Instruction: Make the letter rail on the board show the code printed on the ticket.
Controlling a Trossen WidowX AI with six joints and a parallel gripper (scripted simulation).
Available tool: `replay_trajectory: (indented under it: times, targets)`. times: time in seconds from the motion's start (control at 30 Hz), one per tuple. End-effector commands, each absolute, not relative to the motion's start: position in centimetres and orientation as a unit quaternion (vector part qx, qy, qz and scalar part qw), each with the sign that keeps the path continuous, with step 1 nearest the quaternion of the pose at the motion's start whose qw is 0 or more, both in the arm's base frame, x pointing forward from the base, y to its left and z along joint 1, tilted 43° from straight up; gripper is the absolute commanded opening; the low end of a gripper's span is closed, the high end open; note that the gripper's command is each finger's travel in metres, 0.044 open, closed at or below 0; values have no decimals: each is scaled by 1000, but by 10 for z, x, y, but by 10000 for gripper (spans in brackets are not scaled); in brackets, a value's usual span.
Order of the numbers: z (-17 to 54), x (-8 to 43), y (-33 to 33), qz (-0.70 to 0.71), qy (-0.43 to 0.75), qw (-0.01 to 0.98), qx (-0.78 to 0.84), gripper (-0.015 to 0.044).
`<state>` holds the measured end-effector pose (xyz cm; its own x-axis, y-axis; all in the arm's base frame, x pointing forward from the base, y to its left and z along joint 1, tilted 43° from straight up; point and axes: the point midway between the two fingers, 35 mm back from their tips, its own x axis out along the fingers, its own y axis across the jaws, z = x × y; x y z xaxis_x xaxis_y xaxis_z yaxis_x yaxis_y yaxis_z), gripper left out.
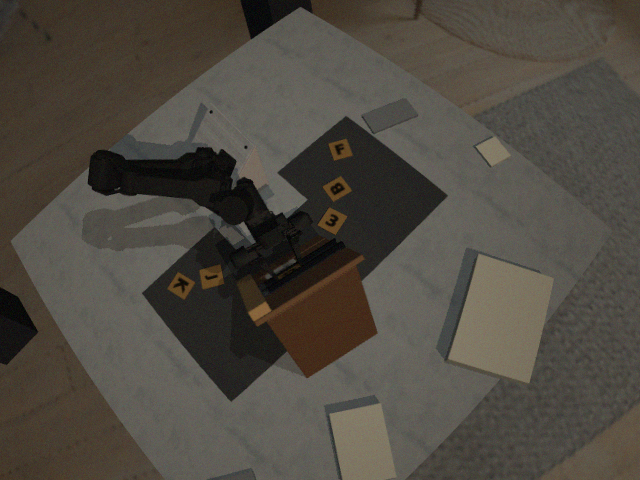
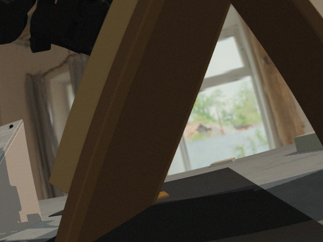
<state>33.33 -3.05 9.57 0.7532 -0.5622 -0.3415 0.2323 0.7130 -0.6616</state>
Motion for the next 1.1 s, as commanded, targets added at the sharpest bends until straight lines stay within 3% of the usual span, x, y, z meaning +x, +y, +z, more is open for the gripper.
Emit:
replay_trajectory:
  times: [0.0,1.07]
  targets:
    - [97,333,-32,-222,271,885,-307,0]
    - [109,329,-44,-222,271,884,-308,0]
